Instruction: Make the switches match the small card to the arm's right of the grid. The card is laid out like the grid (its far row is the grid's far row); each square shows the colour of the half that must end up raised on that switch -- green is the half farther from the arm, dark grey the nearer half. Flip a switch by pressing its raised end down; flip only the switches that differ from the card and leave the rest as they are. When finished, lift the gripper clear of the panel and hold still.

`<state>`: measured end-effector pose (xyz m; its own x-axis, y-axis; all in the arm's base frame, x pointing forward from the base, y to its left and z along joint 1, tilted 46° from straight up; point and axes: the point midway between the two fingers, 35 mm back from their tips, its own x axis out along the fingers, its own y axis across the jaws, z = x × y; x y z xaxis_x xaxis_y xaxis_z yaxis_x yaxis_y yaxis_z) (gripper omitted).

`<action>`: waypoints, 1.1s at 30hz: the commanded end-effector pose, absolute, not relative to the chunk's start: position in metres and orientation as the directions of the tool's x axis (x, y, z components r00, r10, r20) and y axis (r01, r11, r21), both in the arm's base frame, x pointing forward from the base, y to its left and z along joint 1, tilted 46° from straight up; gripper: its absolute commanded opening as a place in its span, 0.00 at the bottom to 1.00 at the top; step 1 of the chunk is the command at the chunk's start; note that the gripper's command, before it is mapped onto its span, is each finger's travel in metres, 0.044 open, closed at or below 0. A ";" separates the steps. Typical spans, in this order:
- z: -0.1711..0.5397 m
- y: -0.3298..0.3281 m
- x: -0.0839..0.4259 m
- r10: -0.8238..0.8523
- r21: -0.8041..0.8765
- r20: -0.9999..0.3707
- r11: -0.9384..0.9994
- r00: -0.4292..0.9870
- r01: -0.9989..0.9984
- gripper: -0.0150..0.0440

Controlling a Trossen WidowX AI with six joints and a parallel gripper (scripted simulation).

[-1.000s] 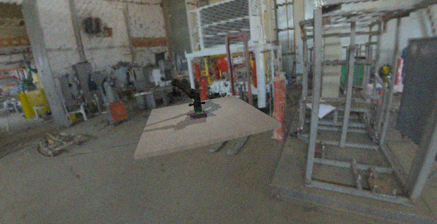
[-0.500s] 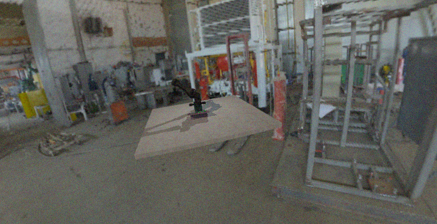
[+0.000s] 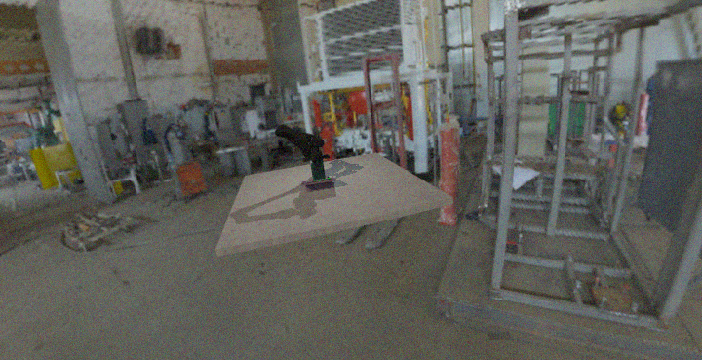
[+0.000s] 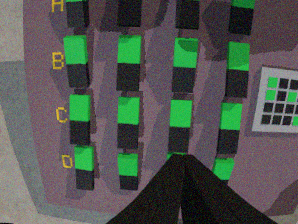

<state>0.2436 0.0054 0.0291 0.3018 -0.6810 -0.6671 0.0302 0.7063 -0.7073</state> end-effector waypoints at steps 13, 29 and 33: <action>-0.022 0.000 0.216 -0.690 -0.711 -0.669 0.703 0.276 0.033 0.25; -0.032 -0.011 0.220 -0.691 -0.712 -0.669 0.702 0.275 0.034 0.25; -0.036 -0.015 0.222 -0.691 -0.712 -0.669 0.702 0.275 0.034 0.25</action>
<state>0.2217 -0.0112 -0.0328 0.2767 -0.6868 -0.6721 0.0410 0.7072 -0.7058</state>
